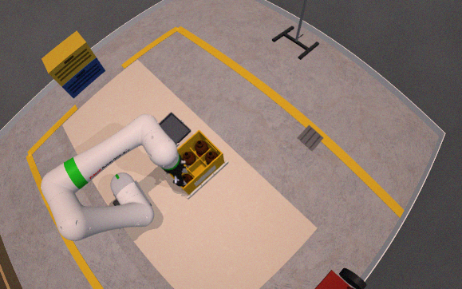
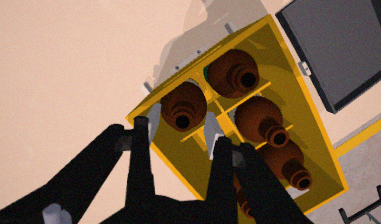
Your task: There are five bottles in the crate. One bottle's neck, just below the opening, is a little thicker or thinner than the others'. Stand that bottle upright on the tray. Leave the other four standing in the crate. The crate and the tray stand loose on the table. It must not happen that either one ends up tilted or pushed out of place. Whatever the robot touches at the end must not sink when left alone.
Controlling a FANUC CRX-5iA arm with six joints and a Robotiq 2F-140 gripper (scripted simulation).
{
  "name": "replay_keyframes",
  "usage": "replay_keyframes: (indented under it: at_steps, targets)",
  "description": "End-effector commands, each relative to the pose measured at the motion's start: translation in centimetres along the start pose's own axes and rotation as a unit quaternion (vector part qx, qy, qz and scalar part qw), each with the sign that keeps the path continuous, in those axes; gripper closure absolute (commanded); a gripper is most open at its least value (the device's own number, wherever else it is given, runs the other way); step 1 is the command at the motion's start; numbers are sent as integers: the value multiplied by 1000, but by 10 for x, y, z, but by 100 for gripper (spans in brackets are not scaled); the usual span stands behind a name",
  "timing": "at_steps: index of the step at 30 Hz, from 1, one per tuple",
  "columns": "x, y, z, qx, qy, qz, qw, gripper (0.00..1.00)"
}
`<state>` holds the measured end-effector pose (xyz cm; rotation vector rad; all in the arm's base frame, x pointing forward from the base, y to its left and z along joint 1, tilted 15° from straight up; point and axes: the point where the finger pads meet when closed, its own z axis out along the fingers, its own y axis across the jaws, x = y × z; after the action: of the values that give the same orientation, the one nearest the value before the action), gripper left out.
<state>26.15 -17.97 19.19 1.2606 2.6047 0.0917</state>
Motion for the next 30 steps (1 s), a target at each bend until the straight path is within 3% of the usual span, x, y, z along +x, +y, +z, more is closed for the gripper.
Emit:
replay_keyframes:
  at_steps: [1, 30]
  targets:
    - [-1, 0, 1, 0, -1, 0, 1000, 56]
    - [-1, 0, 7, 0, -1, 0, 1000, 56]
